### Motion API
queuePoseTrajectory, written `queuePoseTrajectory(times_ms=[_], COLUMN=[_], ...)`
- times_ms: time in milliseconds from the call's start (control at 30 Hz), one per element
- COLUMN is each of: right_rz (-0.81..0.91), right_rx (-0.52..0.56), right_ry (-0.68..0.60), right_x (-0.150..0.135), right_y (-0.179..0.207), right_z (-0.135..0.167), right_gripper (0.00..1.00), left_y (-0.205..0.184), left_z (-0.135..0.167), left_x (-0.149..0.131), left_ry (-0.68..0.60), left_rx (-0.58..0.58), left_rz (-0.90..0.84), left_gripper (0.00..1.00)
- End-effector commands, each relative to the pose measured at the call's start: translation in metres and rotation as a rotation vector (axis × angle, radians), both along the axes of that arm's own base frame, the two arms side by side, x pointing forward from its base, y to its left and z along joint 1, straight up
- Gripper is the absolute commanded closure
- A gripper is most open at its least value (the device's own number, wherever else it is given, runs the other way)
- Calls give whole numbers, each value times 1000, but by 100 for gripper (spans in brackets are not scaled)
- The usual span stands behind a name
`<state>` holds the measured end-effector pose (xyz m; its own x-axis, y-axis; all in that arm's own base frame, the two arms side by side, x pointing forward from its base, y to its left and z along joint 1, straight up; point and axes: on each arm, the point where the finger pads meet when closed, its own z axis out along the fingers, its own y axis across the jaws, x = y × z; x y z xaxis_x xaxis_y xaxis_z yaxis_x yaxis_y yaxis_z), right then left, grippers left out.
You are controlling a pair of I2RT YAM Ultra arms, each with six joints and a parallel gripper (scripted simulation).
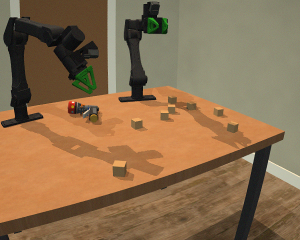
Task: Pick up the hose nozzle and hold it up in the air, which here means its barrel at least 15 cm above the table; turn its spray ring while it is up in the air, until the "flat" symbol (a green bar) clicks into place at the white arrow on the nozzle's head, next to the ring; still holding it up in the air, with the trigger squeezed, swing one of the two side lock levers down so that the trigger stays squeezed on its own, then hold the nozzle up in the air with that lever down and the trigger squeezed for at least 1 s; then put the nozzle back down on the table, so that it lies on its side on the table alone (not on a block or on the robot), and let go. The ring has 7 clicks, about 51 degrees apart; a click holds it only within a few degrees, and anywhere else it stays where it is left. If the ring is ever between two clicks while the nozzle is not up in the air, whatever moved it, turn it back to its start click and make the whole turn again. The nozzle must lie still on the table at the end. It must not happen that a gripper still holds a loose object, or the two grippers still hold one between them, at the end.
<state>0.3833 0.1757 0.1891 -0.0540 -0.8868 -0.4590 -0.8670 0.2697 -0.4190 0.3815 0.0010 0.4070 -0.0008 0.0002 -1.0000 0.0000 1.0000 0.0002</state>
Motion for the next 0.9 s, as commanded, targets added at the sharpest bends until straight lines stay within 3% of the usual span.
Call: queuePoseTrajectory(times_ms=[0,433,867], right_rz=[173,587,1106], right_rx=[-69,-216,-289], right_ry=[46,217,422], right_x=[-15,-65,-139], right_y=[19,56,84], right_z=[-6,-56,-98], right_gripper=[22,22,22], left_y=[0,0,0], left_z=[22,22,22], left_x=[-3,-3,-3], left_ry=[-54,-54,-54], left_rx=[-6,-6,-6], left_rz=[-1,-1,-1], left_gripper=[64,64,64])
